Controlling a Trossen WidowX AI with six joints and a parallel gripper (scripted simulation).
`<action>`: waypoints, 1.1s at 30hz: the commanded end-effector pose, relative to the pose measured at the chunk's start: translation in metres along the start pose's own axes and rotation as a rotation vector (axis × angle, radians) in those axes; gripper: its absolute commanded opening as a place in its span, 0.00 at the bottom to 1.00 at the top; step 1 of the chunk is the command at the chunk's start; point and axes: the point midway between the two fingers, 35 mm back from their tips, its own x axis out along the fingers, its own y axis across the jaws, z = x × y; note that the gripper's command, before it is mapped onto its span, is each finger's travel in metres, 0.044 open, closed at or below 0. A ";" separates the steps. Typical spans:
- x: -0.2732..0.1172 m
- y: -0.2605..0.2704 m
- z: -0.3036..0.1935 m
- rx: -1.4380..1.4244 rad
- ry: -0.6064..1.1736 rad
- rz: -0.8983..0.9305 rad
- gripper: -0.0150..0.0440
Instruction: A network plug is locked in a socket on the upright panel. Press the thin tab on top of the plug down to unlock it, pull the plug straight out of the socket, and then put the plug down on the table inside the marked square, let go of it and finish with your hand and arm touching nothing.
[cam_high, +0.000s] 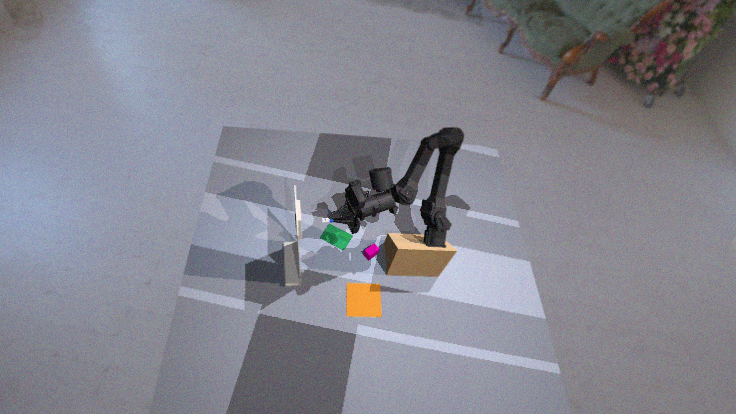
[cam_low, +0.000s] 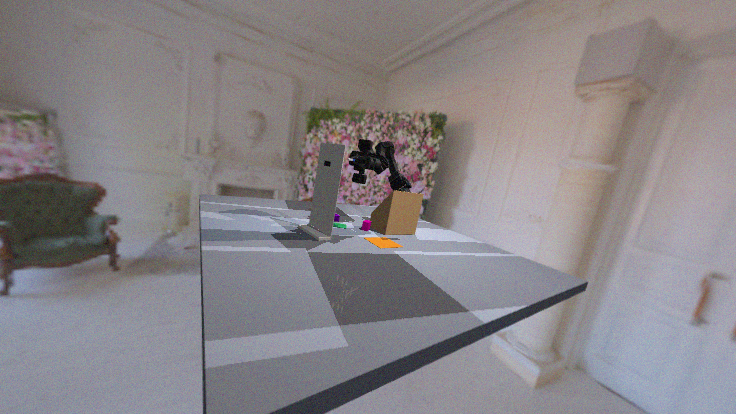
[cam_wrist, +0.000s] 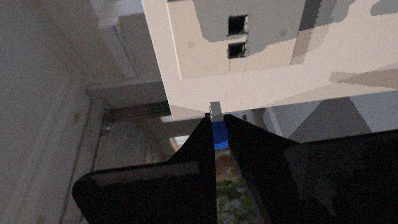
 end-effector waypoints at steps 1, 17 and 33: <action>-0.005 0.009 0.004 0.005 -0.013 0.003 0.25; -0.007 0.009 -0.006 -0.023 0.034 -0.063 0.25; 0.009 -0.046 -0.050 -0.136 0.222 -0.291 0.25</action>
